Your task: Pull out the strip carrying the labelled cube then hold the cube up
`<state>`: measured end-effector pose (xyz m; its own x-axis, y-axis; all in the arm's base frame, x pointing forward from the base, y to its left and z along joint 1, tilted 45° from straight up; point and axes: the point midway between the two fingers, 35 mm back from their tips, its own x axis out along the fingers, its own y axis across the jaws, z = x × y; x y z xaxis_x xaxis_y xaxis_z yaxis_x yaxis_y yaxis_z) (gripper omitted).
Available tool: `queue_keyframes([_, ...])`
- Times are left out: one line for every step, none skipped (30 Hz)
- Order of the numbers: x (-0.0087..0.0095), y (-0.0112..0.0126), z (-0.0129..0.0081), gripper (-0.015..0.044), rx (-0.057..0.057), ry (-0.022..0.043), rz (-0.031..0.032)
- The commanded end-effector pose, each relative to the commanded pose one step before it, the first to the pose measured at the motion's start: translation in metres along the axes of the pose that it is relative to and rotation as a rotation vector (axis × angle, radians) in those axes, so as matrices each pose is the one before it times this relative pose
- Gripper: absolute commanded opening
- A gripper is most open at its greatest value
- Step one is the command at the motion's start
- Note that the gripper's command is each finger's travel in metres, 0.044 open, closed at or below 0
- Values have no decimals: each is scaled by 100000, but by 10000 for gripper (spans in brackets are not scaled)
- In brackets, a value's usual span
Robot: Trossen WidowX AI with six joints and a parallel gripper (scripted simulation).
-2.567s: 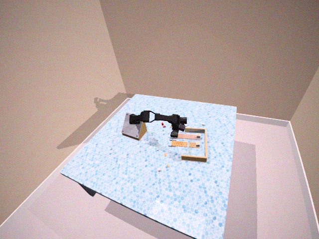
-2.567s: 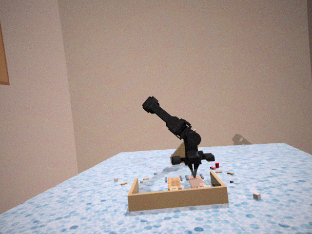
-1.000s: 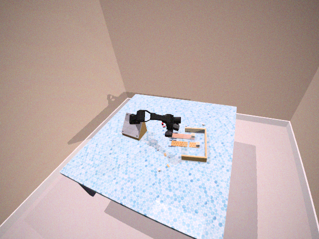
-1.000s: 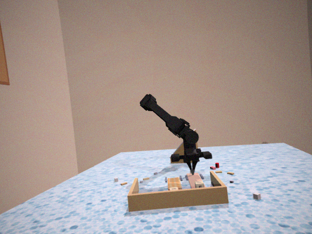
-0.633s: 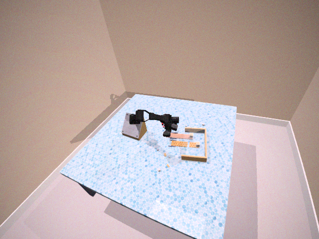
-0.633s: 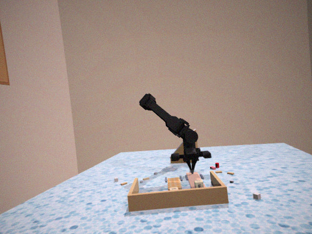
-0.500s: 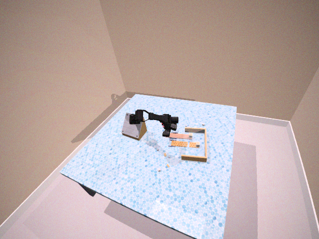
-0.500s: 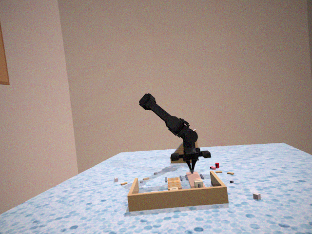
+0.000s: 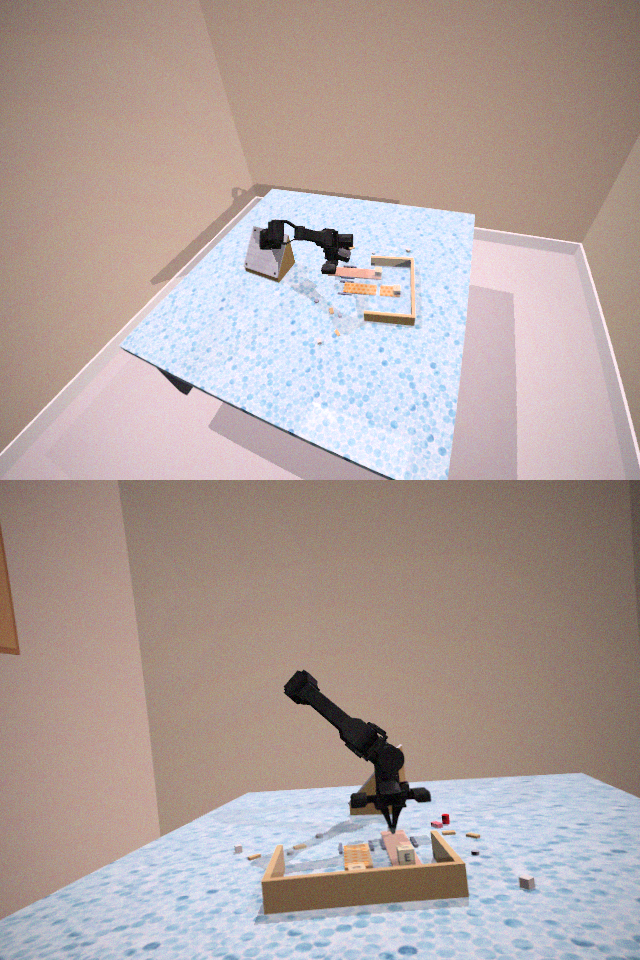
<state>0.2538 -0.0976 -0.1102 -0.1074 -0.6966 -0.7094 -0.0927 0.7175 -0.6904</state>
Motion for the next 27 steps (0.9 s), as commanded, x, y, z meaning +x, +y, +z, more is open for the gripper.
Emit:
queue_keyframes([529, -7, -1633, 0, -666, 3307, 432])
queue_keyframes([1, -1, -129, 0, -5, 5, 0])
queue_keyframes([1, -1, -122, 0, -5, 5, 0])
queue_keyframes([1, -1, -126, 0, -5, 5, 0])
queue_keyframes([1, -1, -120, 0, -5, 5, 0])
queue_keyframes([1, -1, -126, 0, -5, 5, 0])
queue_keyframes([1, -1, -152, 0, -6, 6, 0])
queue_keyframes([1, -1, -140, 0, -5, 6, 0])
queue_keyframes([1, -1, -140, 0, -5, 6, 0])
queue_keyframes([1, -1, -116, 0, -5, 5, 0])
queue_keyframes([1, -1, -125, 0, -5, 5, 0])
queue_keyframes([1, -1, -129, 0, -5, 5, 0])
queue_keyframes([1, -1, -141, 0, -6, 6, 0])
queue_keyframes([1, -1, -121, 0, -5, 5, 0])
queue_keyframes([1, -1, -124, 0, -5, 5, 0])
queue_keyframes([1, -1, -117, 0, -5, 5, 0])
queue_keyframes([1, -1, -126, 0, -5, 5, 0])
queue_keyframes([1, -1, -116, 0, -5, 5, 0])
queue_keyframes([1, -1, -123, 0, -5, 5, 0])
queue_keyframes([1, -1, -114, 0, -4, 5, 0])
queue_keyframes([1, -1, -120, 0, -5, 5, 0])
queue_keyframes([1, -1, -113, 0, -4, 5, 0])
queue_keyframes([1, -1, -119, 0, -5, 5, 0])
queue_keyframes([1, -1, -111, 0, -4, 4, 0])
queue_keyframes([1, -1, -115, 0, -4, 5, 0])
queue_keyframes([1, -1, -107, 0, -4, 4, 0])
queue_keyframes([1, -1, -111, 0, -4, 4, 0])
